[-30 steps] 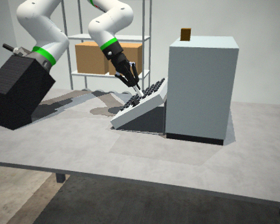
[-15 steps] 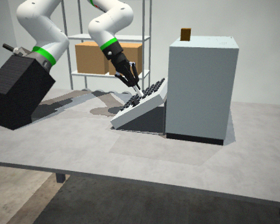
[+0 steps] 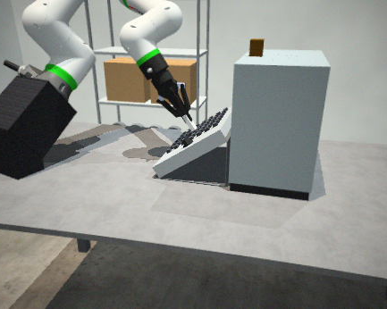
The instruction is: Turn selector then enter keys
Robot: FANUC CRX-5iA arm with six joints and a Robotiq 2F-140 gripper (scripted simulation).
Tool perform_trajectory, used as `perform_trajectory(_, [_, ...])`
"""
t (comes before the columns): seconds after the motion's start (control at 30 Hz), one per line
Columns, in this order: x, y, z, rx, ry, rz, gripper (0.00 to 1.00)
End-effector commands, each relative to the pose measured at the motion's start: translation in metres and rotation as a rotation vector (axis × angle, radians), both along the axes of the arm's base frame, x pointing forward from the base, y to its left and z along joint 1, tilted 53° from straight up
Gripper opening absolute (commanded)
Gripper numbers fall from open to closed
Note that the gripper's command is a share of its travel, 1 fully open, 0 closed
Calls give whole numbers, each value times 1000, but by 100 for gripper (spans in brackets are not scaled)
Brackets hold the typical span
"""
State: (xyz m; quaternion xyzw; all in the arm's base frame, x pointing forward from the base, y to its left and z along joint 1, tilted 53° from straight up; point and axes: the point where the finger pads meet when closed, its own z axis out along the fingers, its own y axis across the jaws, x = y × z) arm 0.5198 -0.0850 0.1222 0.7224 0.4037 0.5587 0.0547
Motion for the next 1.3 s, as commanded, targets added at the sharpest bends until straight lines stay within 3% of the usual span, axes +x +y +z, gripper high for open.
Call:
perform_trajectory(0.0, [-7, -3, 3, 0, 0, 0, 0])
perform_trajectory(0.77, [-20, -8, 10, 0, 0, 0, 0])
perform_trajectory(1.1, [-17, 32, 57, 0, 0, 0, 0])
perform_trajectory(1.27, [-17, 35, 61, 0, 0, 0, 0])
